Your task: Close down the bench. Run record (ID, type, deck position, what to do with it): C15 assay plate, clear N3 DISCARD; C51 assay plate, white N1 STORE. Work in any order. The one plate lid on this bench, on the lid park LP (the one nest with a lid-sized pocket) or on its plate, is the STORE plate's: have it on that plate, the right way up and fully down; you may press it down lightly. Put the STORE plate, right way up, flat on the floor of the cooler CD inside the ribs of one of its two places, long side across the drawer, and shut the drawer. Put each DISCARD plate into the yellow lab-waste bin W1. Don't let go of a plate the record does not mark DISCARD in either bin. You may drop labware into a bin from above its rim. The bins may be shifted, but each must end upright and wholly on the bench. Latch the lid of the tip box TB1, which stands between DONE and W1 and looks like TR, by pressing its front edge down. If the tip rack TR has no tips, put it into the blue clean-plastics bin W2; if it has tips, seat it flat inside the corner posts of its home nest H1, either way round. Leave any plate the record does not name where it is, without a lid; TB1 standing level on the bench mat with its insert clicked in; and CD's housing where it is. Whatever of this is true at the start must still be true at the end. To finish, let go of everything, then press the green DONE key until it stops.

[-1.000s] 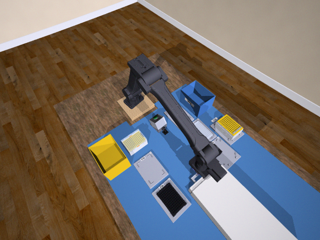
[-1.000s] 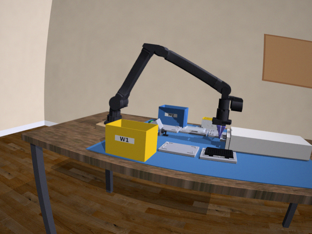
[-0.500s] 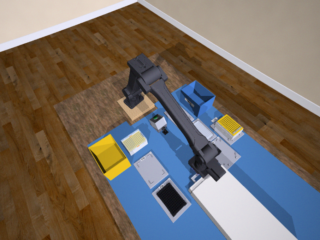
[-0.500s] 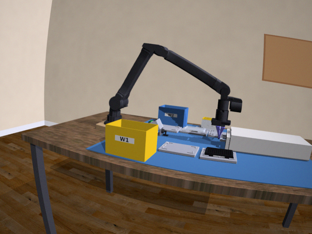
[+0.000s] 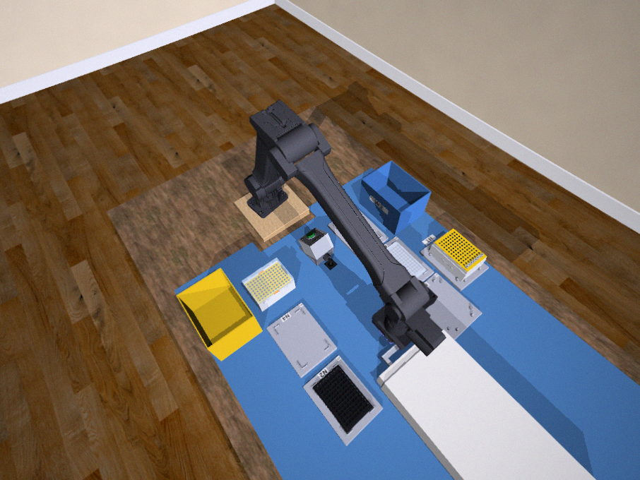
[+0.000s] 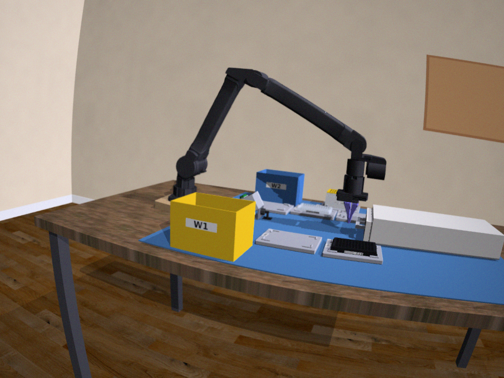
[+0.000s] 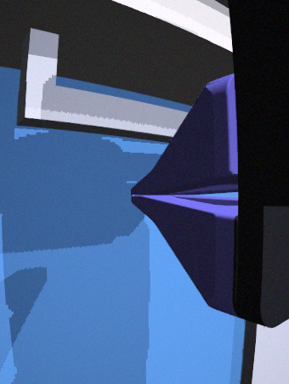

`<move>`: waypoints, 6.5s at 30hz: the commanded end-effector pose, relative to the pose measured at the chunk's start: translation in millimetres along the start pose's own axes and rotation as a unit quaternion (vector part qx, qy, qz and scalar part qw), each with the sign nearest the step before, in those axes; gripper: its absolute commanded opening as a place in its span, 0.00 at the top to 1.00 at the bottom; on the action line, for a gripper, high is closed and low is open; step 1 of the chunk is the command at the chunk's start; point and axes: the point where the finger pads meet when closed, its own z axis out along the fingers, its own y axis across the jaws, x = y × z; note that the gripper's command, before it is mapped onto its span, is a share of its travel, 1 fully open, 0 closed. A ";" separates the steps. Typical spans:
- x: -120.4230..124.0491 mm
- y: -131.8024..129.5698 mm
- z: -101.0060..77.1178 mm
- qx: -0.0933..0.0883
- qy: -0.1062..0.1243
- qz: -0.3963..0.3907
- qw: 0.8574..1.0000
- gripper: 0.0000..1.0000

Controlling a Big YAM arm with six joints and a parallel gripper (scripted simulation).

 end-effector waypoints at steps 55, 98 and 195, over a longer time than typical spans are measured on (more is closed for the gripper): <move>2.1 20.3 -42.0 0.036 -0.002 0.004 0.999 1.00; -4.8 22.7 -101.3 0.042 -0.003 0.000 0.999 1.00; -154.6 118.5 -123.6 0.012 -0.021 0.645 0.764 0.00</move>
